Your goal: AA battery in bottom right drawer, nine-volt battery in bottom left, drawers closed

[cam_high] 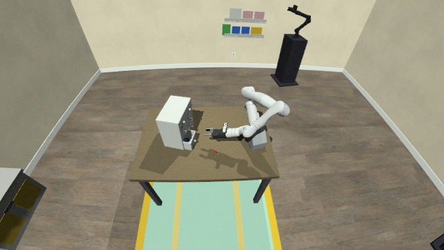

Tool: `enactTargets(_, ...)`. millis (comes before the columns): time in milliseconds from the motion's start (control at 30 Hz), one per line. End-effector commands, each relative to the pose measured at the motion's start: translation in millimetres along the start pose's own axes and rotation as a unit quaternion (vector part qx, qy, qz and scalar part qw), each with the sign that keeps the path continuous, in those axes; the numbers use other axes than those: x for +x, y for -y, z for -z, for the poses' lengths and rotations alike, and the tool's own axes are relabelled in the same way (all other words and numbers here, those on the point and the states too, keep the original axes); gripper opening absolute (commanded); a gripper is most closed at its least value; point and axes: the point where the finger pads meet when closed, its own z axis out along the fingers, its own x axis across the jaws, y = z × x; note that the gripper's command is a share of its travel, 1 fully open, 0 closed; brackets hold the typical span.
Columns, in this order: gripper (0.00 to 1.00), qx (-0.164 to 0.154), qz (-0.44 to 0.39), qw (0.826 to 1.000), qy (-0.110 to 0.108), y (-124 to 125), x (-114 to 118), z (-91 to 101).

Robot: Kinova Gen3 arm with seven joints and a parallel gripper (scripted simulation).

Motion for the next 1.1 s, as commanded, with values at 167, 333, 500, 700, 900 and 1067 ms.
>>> enactTargets(167, 1.00, -0.011, -0.001, 1.000, 0.000, 1.3, -0.3, 0.6)
enactTargets(333, 1.00, -0.030, -0.001, 1.000, 0.001, 2.1, 0.1, 1.0)
enactTargets(500, 1.00, -0.062, -0.002, 0.998, 0.002, 3.5, 1.6, 1.2)
enactTargets(700, 1.00, -0.121, -0.001, 0.993, 0.000, 7.3, 0.6, 2.9)
enactTargets(900, 1.00, -0.179, 0.000, 0.984, 0.000, 10.6, 0.3, 4.4)
enactTargets(1067, 1.00, -0.226, 0.000, 0.974, 0.000, 13.3, 0.1, 5.5)
